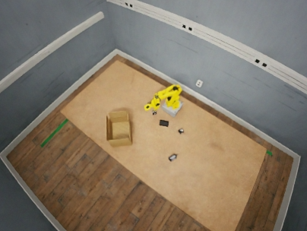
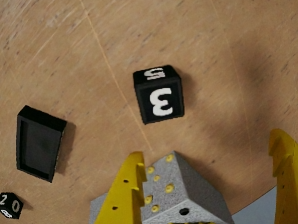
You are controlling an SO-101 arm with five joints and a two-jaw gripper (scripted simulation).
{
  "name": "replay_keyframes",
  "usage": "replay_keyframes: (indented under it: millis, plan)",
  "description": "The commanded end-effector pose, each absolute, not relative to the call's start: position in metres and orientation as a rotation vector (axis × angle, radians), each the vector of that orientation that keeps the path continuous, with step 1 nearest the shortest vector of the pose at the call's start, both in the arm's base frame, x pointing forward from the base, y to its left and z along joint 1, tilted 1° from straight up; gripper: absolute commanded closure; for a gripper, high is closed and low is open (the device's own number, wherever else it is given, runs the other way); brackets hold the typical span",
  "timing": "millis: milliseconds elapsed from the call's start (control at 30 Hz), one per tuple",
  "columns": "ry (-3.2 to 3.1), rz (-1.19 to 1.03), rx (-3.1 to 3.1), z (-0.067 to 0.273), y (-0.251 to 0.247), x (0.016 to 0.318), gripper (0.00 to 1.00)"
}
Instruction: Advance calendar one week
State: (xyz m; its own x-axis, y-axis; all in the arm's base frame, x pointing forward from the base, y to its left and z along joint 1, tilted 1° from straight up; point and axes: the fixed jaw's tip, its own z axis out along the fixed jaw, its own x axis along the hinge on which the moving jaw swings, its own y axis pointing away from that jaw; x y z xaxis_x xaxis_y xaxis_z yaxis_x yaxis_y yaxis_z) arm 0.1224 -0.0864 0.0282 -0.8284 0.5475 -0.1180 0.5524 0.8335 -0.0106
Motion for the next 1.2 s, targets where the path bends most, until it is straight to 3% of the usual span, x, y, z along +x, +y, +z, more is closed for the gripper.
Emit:
replay_keyframes:
  millis: [0,467,1167]
  plan:
    - [2.801,-0.121,0.834,0.044,-0.091,0.131,0.65]
    - [2.550,-0.243,0.759,0.081,-0.100,0.144,0.65]
    - [2.581,-0.281,0.638,0.080,-0.101,0.143,0.65]
